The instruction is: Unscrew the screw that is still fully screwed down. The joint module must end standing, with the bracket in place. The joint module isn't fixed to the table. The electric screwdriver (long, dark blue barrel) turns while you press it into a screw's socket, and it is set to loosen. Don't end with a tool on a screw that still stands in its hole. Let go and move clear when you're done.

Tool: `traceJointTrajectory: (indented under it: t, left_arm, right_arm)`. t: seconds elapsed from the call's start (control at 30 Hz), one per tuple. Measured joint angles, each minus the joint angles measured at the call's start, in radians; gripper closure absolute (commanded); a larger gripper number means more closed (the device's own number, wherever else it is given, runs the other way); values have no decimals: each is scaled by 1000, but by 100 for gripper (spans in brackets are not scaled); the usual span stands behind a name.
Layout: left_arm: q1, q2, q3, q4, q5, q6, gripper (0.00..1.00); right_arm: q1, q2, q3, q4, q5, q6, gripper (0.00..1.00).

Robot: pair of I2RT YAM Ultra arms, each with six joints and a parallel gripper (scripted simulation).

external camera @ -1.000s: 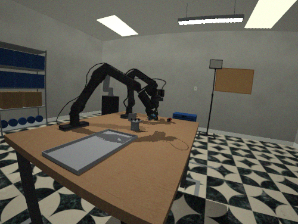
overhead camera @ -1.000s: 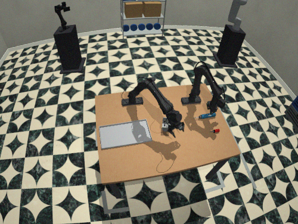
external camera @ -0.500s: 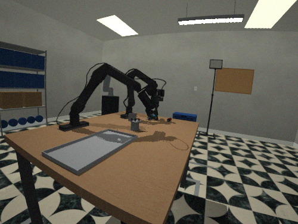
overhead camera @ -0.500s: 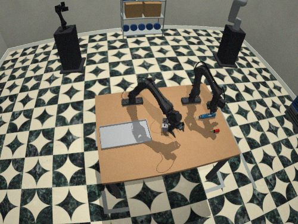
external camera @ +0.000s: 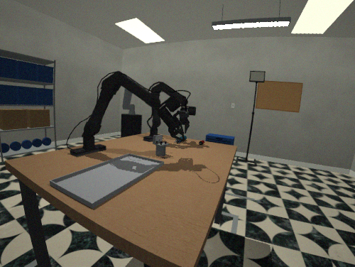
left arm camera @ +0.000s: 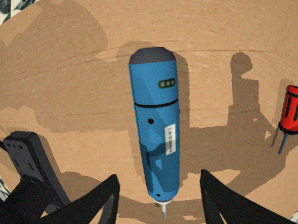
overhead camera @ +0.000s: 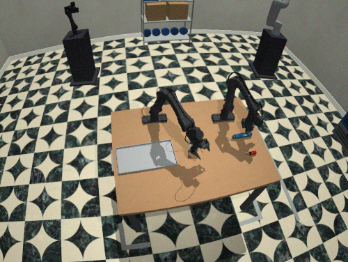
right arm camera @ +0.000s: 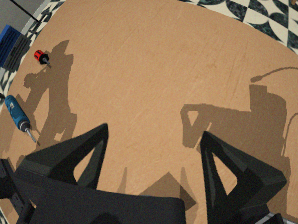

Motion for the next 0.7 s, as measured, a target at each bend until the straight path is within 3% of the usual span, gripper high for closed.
traceJointTrajectory:
  t: [0.47, 0.7]
  left_arm:
    - [0, 0, 0, 0, 0, 0, 35]
    - [0, 0, 0, 0, 0, 0, 35]
  right_arm:
    - [-62, -143, -222, 150, -131, -101, 14]
    - [-76, -174, -268, 217, -177, -134, 14]
